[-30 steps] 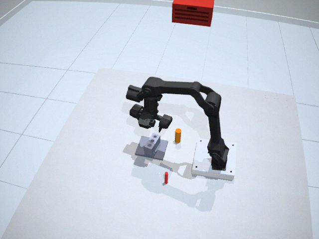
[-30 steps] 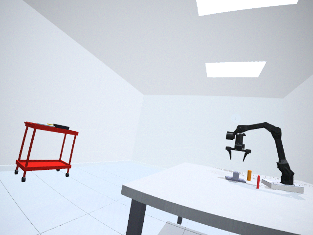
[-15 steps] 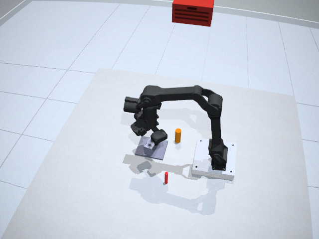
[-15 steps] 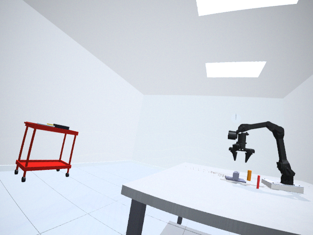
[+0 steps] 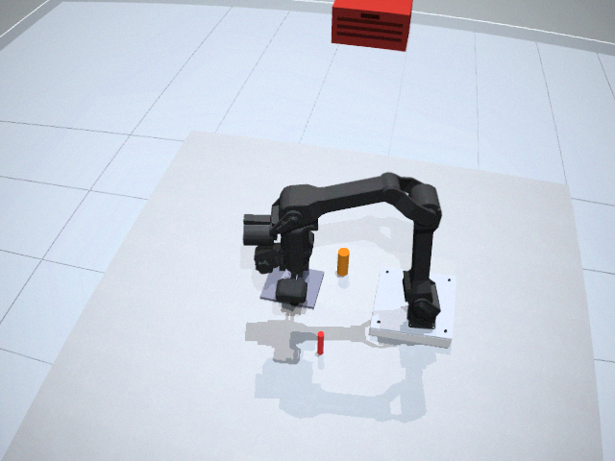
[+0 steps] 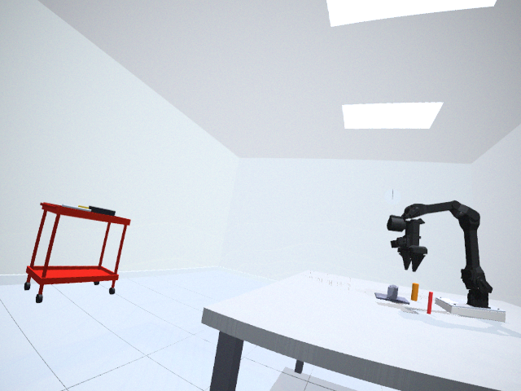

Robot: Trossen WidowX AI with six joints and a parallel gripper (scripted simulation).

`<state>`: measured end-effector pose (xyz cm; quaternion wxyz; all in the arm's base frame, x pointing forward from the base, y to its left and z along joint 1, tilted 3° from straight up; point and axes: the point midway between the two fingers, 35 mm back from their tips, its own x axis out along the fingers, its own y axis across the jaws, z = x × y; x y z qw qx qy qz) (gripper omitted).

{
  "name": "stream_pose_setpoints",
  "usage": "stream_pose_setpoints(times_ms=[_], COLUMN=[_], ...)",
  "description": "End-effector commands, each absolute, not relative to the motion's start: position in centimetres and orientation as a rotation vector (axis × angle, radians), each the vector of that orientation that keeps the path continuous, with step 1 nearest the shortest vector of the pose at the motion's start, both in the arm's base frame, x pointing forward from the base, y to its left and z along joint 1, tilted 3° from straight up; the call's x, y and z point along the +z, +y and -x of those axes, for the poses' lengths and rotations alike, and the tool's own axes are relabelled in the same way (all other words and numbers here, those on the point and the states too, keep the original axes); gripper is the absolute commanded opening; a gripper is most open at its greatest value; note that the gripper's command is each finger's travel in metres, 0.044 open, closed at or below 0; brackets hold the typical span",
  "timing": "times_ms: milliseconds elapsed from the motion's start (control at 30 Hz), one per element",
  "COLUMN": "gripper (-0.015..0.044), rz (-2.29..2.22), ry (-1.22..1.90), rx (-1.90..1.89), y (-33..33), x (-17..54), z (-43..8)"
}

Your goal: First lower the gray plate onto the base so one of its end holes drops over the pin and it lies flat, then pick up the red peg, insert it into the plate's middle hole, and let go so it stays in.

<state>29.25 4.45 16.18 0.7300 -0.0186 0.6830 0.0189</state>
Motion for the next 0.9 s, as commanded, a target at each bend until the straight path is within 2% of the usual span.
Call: stream_pose_setpoints(times_ms=[0, 367, 867], gripper=[0.044, 0.044, 0.044], rz=[-0.464, -0.869, -0.879], ry=[1.457, 1.336, 1.333], rx=[-0.443, -0.823, -0.832], y=[9.1, 11.0, 11.0], x=[15.6, 15.3, 15.3], z=[-25.2, -23.0, -22.9])
